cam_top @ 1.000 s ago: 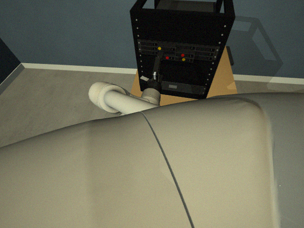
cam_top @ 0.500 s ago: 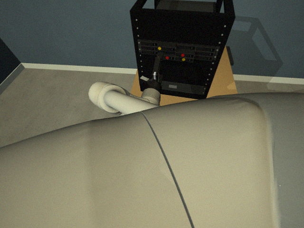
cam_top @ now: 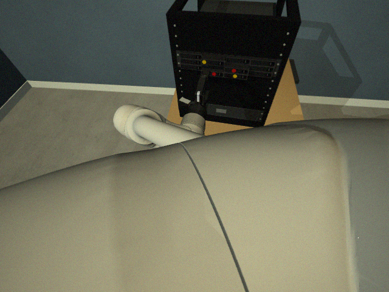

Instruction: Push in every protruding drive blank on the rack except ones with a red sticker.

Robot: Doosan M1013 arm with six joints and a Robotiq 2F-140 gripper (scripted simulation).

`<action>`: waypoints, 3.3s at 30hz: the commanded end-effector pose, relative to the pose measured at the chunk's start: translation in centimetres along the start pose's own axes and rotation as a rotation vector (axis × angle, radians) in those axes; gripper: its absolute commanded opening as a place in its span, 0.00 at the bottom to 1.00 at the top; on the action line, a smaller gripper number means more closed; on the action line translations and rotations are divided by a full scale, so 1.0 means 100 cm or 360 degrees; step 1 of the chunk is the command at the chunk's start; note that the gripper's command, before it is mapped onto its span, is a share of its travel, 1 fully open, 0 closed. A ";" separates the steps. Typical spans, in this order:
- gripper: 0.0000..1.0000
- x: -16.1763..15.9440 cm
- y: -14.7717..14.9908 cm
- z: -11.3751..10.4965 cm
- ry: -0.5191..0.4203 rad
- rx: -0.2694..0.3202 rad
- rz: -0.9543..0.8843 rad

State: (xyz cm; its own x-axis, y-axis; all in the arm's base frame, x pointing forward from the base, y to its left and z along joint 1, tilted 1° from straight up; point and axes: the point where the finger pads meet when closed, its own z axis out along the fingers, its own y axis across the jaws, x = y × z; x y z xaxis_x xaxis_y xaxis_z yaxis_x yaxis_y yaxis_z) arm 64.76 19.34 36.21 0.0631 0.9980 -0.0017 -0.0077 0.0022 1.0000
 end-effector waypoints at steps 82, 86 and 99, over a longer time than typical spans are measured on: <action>0.10 -0.114 -0.024 0.042 0.0000 -0.0012 0.0003; 0.10 -0.115 -0.024 0.042 0.0000 -0.0012 0.0003; 0.10 -0.115 -0.024 0.081 0.0000 -0.0012 0.0003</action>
State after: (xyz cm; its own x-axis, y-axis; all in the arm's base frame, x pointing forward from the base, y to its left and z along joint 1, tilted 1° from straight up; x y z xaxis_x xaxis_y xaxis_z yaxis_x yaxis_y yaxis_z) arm 71.22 7.57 33.79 0.0632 0.9980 -0.0038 -0.0145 0.0047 0.9999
